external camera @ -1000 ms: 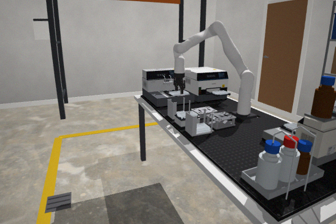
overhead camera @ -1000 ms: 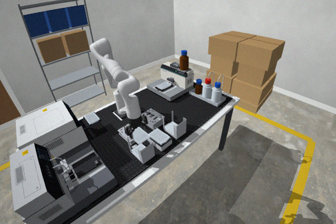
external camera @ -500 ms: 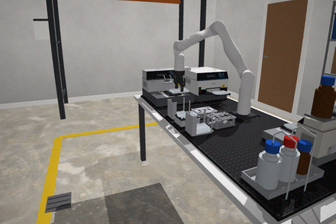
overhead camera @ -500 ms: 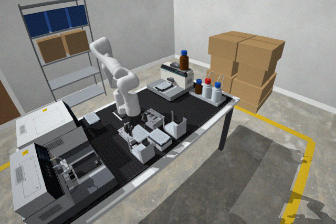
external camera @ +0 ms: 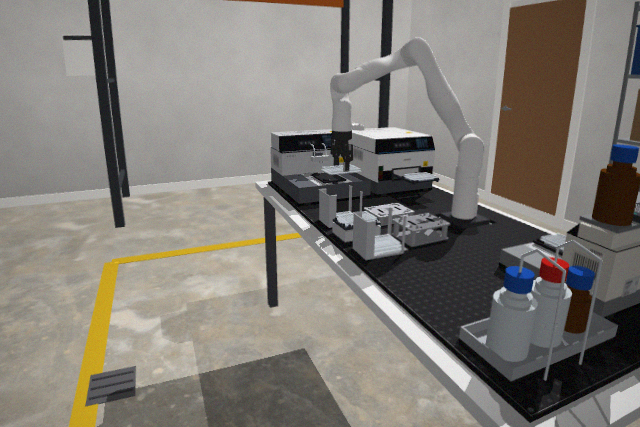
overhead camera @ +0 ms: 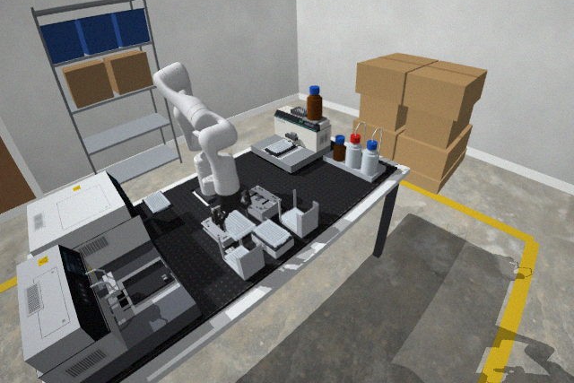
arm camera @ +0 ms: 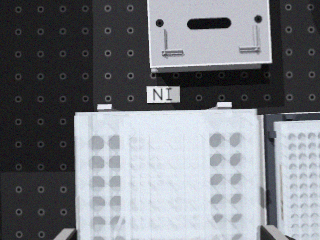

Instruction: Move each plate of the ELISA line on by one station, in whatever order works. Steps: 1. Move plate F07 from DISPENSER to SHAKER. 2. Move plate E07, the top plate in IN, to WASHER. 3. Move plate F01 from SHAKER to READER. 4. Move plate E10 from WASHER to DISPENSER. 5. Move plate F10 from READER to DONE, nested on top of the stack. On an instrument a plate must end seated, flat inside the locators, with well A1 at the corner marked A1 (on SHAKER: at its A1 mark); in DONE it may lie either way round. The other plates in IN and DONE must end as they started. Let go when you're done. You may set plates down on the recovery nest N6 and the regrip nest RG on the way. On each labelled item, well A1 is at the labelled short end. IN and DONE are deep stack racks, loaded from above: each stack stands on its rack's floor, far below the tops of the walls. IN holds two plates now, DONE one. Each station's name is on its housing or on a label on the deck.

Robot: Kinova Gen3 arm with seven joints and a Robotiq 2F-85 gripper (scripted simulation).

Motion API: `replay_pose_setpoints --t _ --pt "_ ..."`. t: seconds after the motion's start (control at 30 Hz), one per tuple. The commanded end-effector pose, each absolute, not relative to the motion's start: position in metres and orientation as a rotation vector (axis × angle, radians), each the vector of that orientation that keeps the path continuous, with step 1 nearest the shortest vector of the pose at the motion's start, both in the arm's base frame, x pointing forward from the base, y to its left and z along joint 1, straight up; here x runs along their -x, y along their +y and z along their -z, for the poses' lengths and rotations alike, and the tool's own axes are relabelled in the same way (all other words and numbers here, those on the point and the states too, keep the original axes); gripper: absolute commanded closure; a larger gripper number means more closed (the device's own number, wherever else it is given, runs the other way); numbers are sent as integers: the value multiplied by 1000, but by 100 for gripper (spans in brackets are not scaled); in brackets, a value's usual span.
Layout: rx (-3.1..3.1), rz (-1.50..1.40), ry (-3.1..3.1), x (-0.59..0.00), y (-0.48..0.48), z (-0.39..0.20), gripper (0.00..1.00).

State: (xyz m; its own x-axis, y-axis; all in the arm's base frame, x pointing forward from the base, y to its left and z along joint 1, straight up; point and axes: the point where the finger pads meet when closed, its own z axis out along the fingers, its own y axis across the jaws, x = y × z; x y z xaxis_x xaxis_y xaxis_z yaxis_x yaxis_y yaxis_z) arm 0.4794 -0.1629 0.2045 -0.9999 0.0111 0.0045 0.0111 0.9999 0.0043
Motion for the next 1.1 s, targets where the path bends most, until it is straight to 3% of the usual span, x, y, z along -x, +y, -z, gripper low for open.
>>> replay_pose_setpoints --t 0.0,1.07 --pt "17 5 -3139 -480 -163 -206 6" --pt "510 4 -3097 -439 -243 -206 6"
